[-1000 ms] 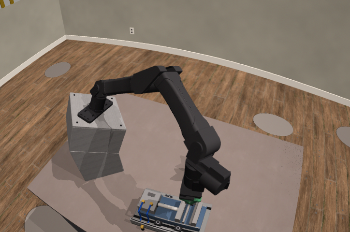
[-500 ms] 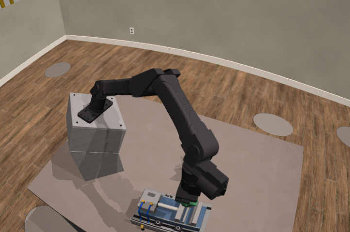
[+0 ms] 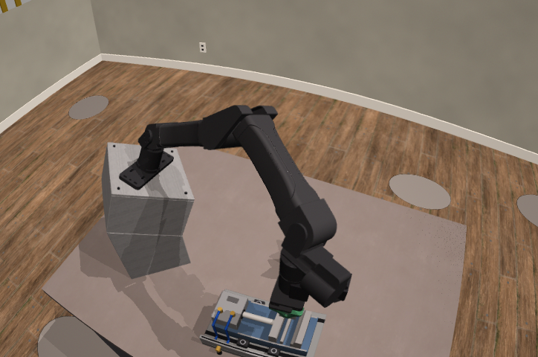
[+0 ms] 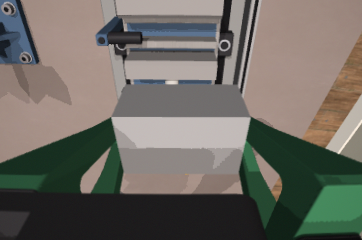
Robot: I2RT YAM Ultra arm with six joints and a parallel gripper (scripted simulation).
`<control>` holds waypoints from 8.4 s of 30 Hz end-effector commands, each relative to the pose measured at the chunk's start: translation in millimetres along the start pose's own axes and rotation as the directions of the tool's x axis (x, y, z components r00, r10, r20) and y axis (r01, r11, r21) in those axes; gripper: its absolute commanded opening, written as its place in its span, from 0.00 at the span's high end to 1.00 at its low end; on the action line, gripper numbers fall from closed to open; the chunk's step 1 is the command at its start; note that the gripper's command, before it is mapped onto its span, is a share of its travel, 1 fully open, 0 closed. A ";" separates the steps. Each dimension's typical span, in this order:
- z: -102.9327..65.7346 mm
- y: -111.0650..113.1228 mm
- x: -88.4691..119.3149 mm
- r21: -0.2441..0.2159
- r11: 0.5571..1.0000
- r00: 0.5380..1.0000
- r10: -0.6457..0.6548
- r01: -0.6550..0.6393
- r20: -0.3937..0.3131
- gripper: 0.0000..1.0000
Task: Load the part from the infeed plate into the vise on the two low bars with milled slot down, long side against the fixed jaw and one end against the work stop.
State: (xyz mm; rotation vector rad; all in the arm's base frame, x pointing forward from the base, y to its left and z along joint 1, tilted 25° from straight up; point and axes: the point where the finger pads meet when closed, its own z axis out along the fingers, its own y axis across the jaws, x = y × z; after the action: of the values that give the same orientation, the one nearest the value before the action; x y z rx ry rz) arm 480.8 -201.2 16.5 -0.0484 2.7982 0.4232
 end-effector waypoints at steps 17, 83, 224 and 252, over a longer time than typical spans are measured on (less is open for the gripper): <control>-16.5 -12.0 -5.7 0.014 1.000 0.999 0.018 -0.019 0.037 1.00; 55.5 -16.2 -15.0 0.023 1.000 0.999 0.010 -0.011 0.044 1.00; 76.2 -15.5 -20.2 0.026 1.000 0.999 -0.002 0.000 0.049 1.00; 77.8 -17.5 -19.5 0.027 1.000 0.999 0.005 -0.006 0.050 1.00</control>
State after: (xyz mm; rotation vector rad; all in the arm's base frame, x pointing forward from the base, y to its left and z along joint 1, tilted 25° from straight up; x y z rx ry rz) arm 512.1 -181.6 -68.8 -0.0326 2.7997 0.4288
